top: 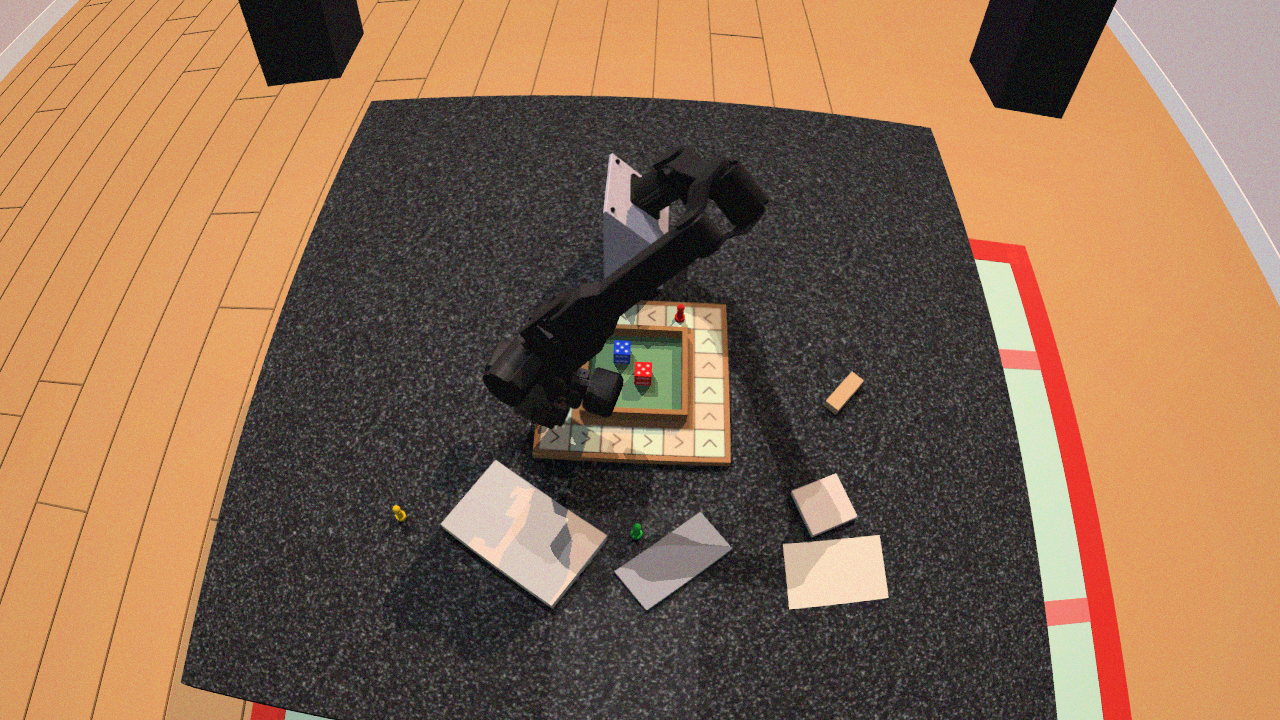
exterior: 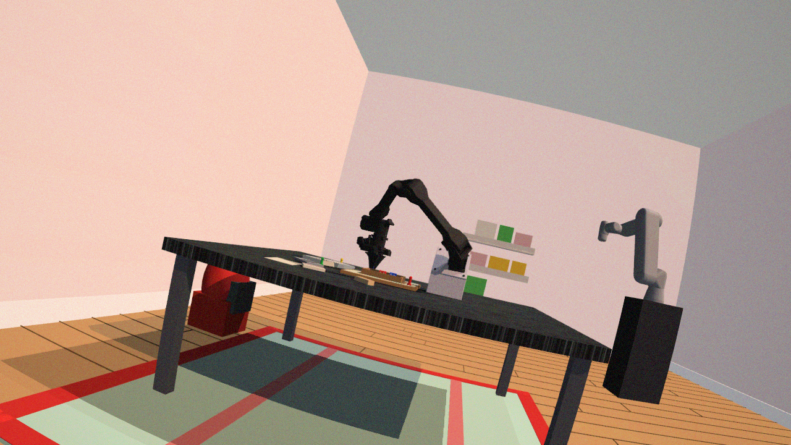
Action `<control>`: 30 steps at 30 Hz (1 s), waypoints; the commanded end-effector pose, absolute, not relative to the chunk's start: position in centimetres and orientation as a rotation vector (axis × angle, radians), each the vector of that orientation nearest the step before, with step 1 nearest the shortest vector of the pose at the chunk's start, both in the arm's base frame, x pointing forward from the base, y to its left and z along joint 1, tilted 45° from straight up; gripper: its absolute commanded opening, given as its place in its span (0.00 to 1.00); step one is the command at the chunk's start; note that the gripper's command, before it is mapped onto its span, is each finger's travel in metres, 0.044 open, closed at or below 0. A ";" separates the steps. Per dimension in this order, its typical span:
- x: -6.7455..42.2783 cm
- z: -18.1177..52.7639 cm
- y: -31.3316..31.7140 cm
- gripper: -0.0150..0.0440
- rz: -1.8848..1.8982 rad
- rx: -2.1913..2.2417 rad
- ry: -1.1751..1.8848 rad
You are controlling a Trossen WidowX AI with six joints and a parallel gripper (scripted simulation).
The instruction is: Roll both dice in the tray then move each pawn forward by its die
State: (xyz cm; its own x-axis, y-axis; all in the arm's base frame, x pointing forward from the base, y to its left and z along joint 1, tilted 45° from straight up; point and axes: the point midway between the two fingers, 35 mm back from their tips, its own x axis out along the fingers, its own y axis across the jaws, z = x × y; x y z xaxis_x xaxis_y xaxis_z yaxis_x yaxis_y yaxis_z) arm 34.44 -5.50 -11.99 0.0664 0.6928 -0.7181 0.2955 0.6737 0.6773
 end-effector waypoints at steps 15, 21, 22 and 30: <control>33.5 -7.3 -9.6 1.00 0.368 0.852 1.531; 27.4 -1.5 -9.6 1.00 0.436 0.770 1.504; 26.3 -0.7 -9.4 1.00 0.448 0.756 1.499; 24.7 0.6 -9.2 1.00 0.463 0.737 1.482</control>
State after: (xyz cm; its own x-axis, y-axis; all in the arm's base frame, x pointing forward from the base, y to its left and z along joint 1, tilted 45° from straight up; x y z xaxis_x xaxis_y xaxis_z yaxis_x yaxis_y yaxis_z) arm 24.44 -9.45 0.91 0.0730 0.6828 -0.7270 0.1518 0.7128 0.6847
